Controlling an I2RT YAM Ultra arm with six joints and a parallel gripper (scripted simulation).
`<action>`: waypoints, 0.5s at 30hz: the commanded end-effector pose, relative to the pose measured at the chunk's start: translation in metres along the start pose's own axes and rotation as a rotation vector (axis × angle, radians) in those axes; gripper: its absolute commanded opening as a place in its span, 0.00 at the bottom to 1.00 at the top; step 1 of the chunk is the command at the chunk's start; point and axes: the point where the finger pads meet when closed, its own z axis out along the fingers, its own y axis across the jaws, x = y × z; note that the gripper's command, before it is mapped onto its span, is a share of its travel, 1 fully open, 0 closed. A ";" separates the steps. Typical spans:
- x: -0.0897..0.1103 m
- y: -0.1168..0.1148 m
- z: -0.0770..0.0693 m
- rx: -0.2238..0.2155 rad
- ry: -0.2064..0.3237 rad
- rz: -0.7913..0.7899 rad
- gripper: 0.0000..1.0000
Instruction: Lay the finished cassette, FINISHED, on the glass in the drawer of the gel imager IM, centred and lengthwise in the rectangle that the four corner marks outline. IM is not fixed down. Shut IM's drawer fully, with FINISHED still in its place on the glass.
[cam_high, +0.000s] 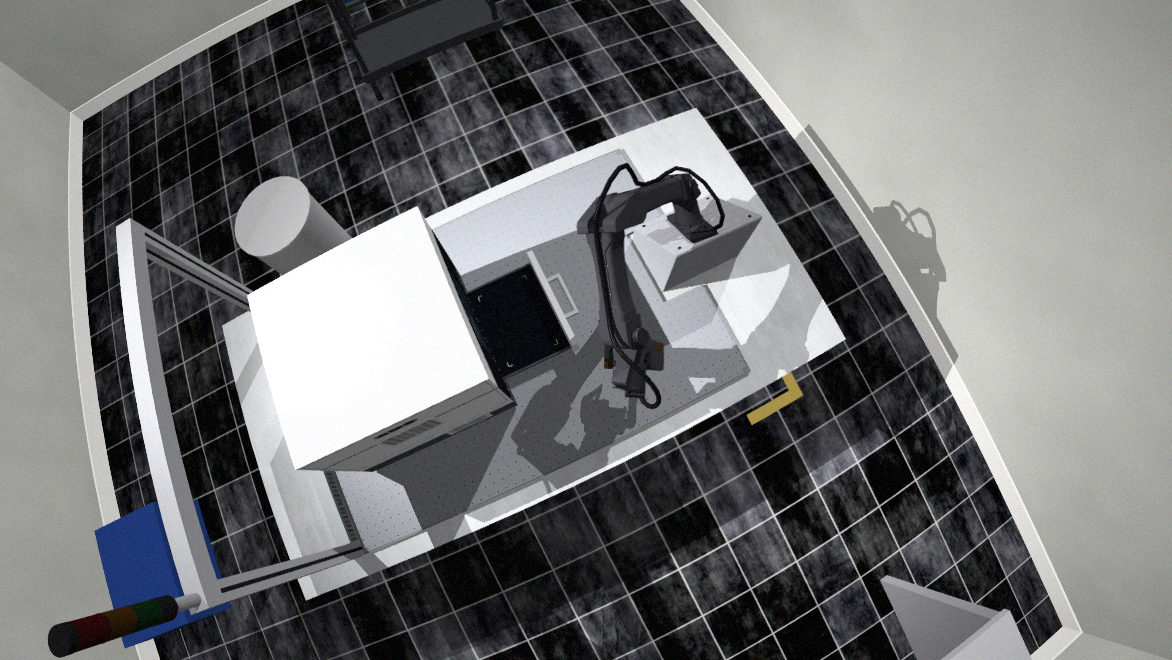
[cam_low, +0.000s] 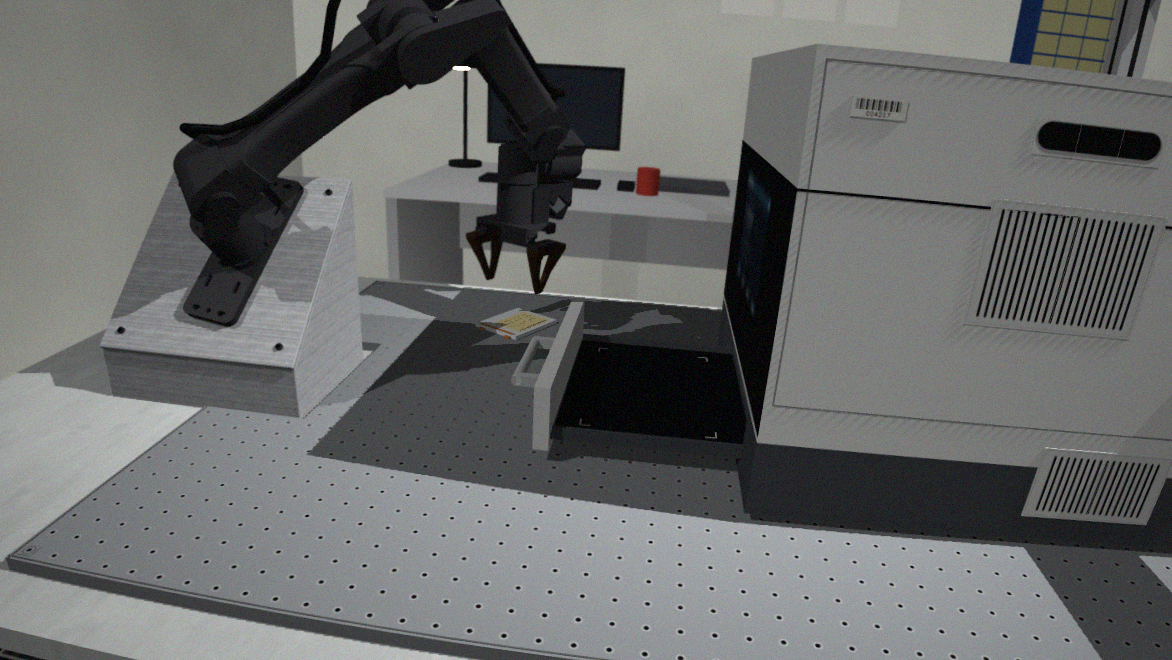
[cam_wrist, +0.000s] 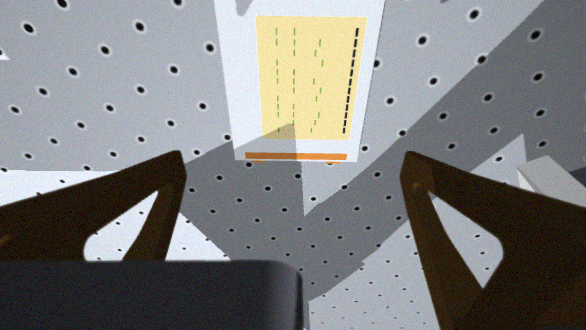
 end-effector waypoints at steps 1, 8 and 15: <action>-0.013 -0.008 -0.023 0.019 -0.055 0.022 1.00; -0.013 -0.008 -0.023 0.019 -0.055 0.022 1.00; -0.017 -0.008 -0.017 0.026 -0.063 0.021 1.00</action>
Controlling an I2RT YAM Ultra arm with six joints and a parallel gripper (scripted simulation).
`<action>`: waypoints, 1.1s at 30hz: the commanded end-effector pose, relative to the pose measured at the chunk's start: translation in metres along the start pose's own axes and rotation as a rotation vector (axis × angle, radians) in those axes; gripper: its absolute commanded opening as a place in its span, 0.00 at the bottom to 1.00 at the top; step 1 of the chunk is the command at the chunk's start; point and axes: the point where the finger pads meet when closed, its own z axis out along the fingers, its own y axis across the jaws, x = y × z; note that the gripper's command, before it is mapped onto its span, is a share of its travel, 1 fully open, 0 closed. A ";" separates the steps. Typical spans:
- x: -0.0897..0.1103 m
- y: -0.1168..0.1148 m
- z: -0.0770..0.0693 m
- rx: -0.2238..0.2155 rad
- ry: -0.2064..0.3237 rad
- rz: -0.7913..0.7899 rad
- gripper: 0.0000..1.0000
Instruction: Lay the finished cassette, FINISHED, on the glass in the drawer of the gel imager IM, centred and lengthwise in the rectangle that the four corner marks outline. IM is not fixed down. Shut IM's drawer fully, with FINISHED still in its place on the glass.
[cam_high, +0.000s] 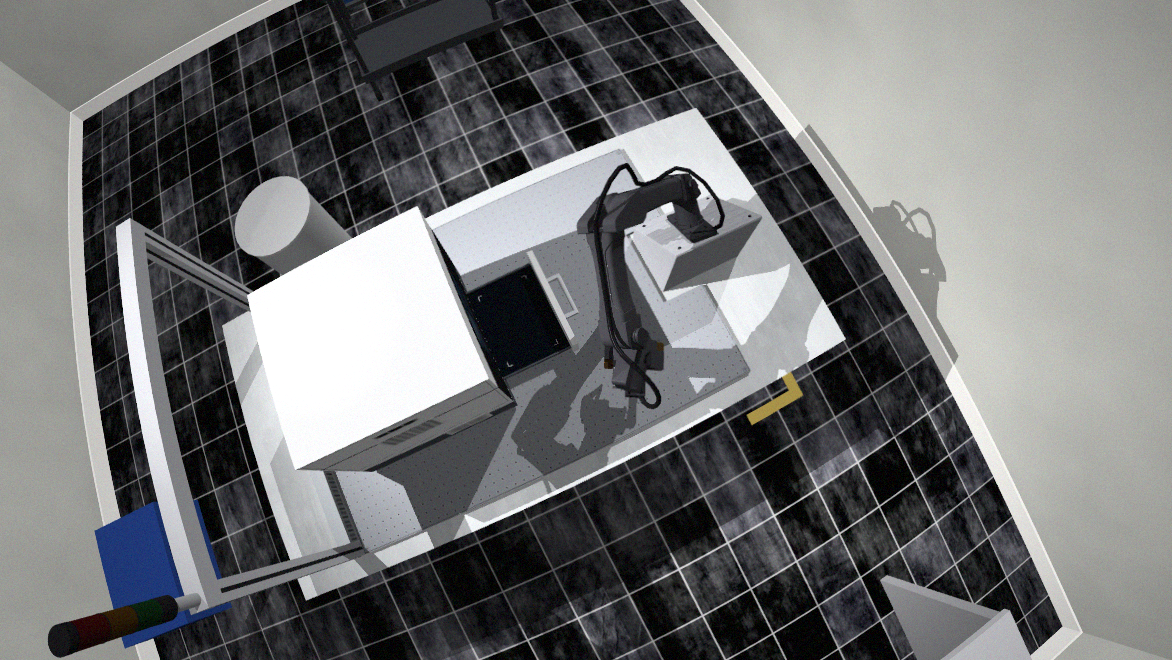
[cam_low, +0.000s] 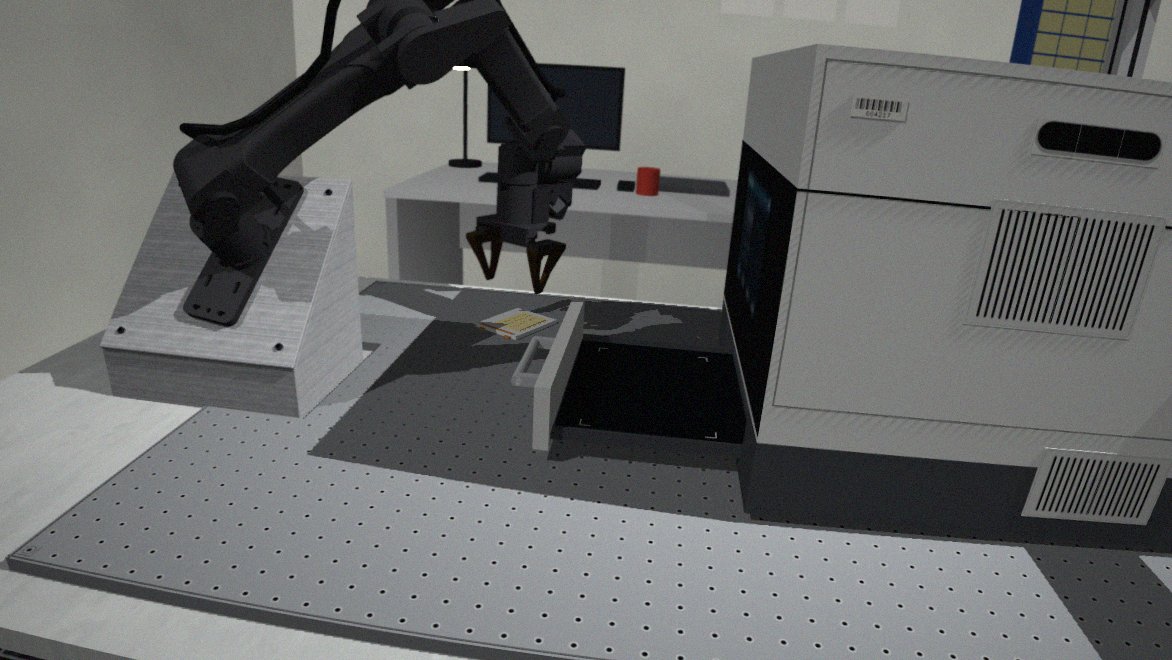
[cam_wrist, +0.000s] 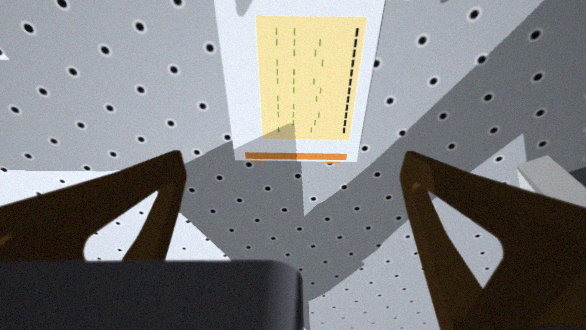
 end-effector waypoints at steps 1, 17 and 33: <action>-0.016 -0.005 -0.010 0.025 -0.050 0.010 1.00; -0.017 -0.006 0.014 0.021 -0.036 0.010 1.00; -0.008 0.000 0.038 0.012 -0.008 -0.008 1.00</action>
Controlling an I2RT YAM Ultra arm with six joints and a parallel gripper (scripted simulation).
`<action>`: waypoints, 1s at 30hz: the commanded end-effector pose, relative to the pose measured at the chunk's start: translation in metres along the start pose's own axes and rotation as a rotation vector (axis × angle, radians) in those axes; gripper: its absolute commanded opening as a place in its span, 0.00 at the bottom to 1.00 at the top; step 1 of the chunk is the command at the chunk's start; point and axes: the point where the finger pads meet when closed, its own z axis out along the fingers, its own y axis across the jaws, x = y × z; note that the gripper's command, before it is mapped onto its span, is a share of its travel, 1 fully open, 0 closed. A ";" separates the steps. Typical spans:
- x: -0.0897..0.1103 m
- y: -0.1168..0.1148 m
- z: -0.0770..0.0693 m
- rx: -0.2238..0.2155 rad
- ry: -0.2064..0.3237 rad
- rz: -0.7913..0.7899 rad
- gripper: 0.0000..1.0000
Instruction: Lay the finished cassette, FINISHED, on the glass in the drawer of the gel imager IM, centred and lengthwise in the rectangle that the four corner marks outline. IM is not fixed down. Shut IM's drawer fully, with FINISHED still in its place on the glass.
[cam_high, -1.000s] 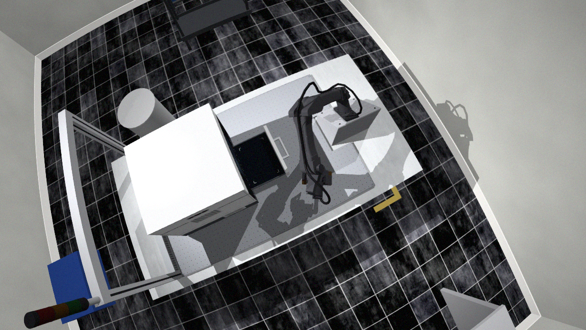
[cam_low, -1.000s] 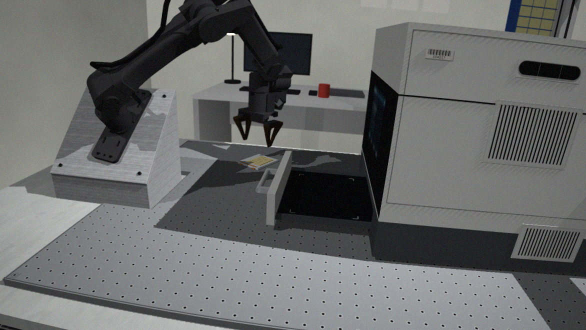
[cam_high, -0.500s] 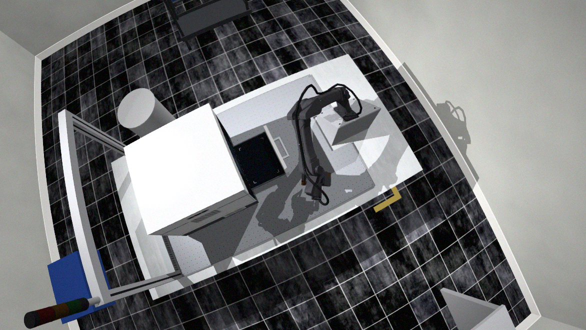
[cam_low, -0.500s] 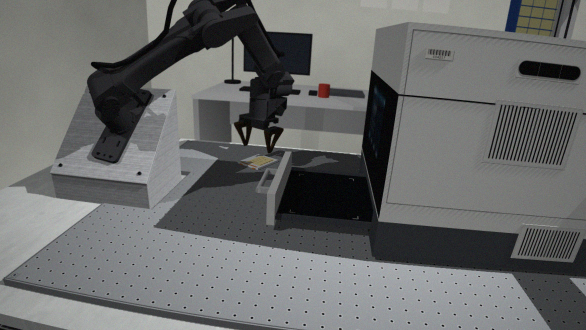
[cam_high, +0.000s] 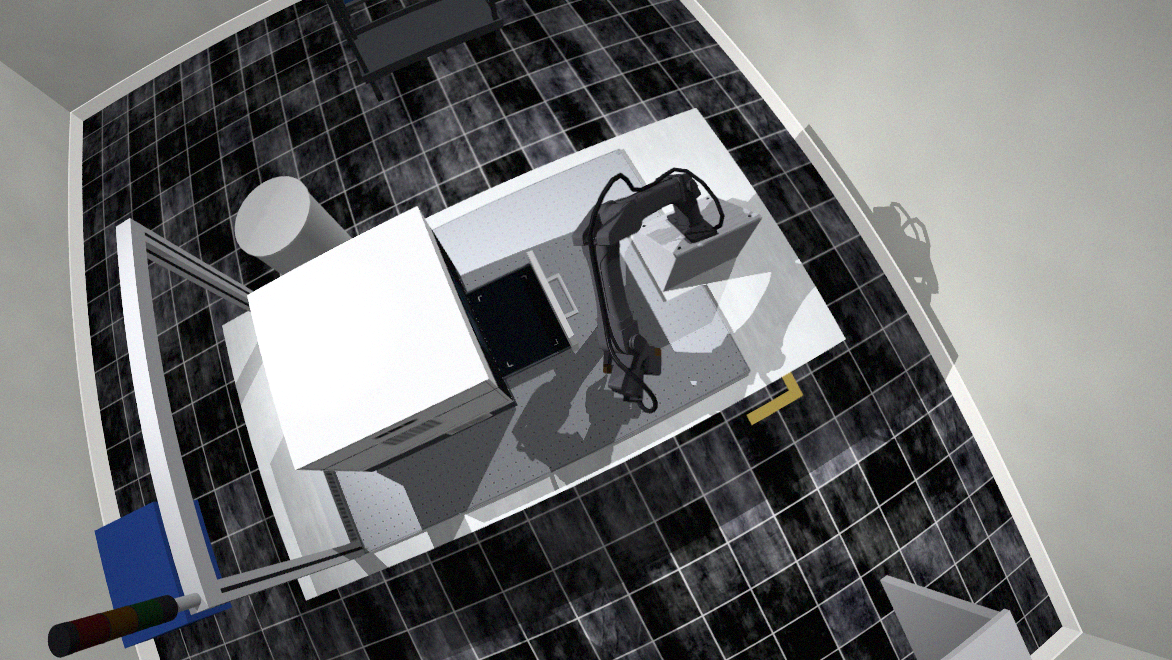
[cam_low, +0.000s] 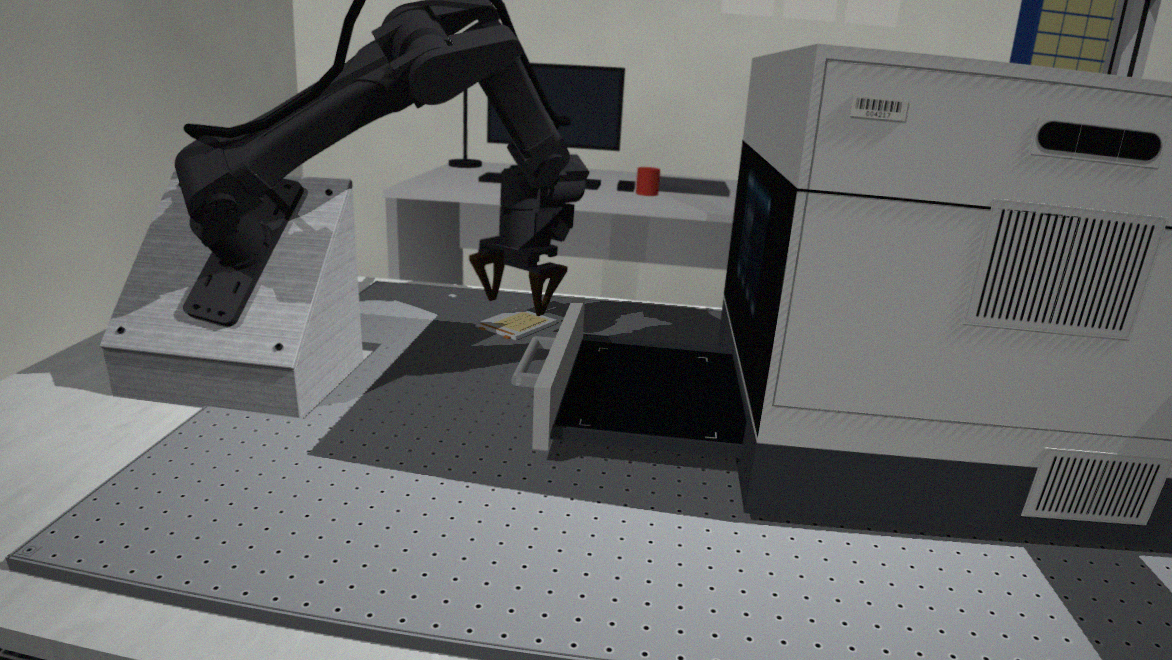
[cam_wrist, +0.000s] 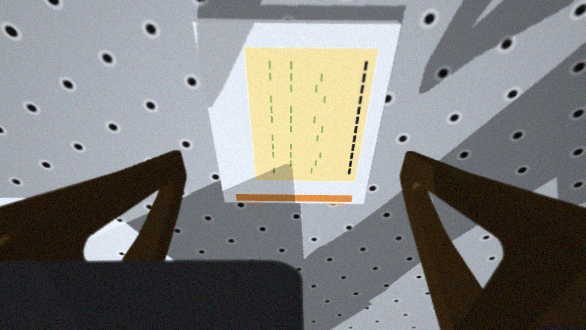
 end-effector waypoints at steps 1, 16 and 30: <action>-0.001 0.000 0.005 0.010 -0.009 -0.007 1.00; -0.009 0.001 0.010 0.016 -0.032 -0.010 1.00; -0.018 -0.011 -0.004 0.025 -0.071 0.023 1.00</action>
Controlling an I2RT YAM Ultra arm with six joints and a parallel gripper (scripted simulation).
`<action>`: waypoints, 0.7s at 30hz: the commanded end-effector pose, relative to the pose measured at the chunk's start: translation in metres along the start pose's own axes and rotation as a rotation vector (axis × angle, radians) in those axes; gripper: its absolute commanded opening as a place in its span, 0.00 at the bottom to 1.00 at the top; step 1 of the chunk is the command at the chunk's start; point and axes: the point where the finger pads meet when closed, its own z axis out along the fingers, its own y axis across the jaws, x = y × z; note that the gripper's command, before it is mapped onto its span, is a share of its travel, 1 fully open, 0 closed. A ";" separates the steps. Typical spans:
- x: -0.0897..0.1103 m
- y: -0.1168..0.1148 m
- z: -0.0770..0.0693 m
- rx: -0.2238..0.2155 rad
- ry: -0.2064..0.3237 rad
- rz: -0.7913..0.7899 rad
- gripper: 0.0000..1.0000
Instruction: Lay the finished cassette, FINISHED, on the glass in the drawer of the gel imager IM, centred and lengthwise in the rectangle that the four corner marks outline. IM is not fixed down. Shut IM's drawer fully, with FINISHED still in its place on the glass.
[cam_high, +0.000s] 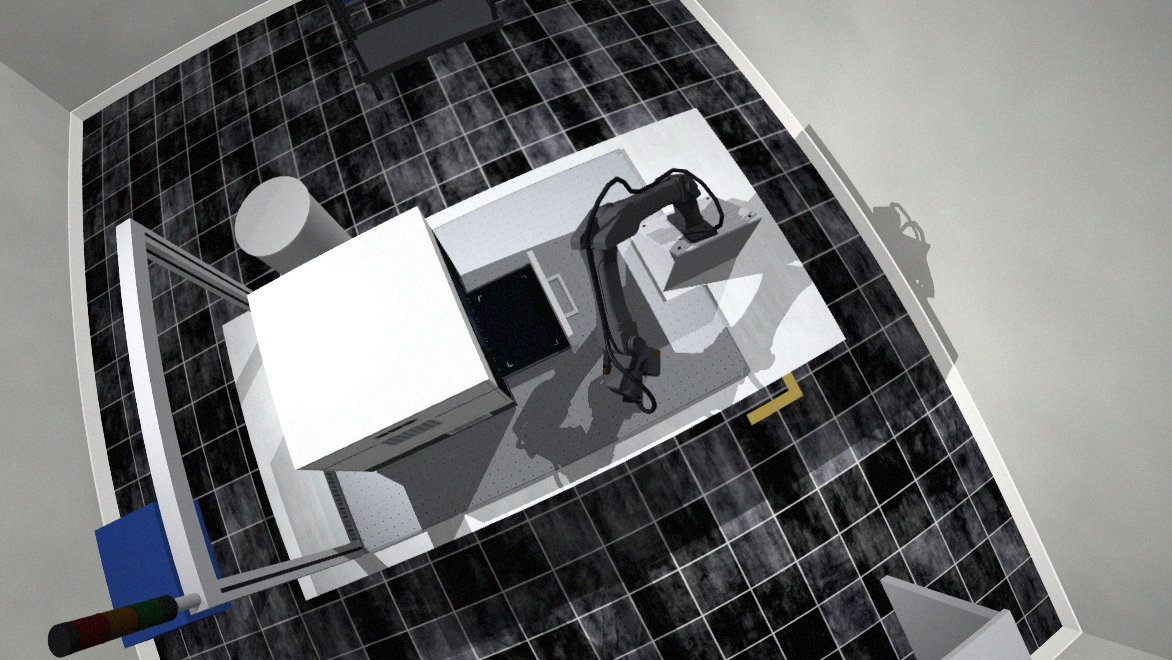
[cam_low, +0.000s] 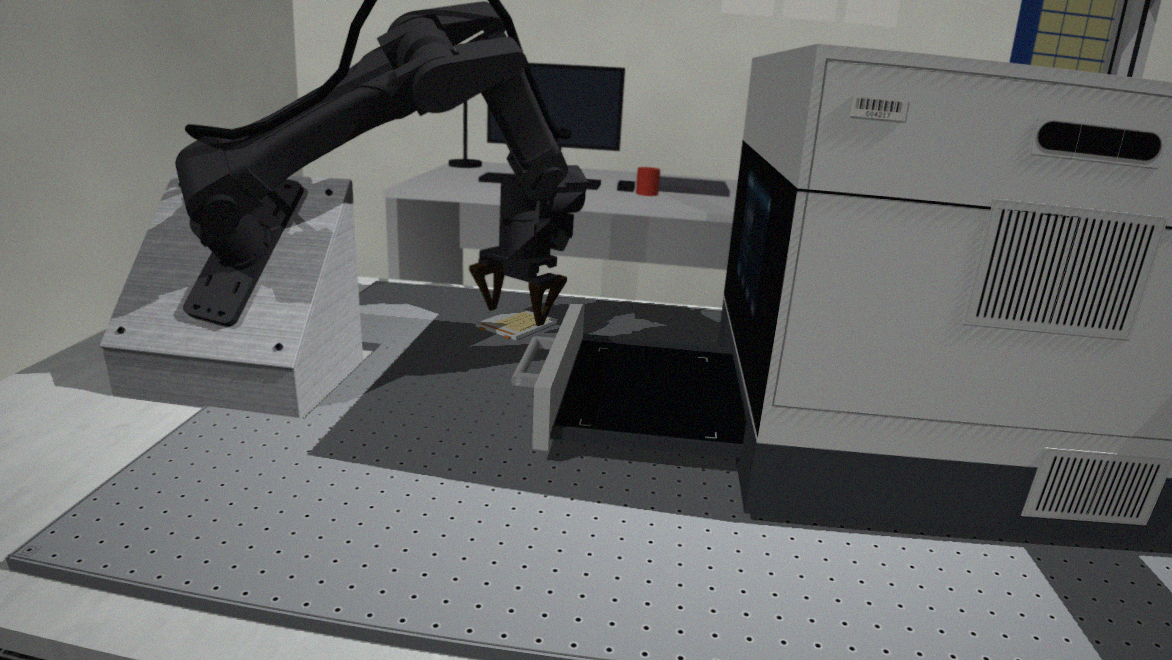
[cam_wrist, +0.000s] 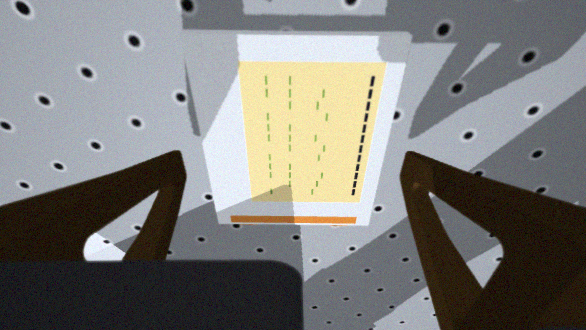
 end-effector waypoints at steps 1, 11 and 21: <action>-0.018 -0.010 -0.020 0.023 -0.065 0.022 1.00; -0.015 -0.009 -0.022 0.018 -0.054 0.017 1.00; -0.014 -0.009 -0.023 0.016 -0.050 0.018 1.00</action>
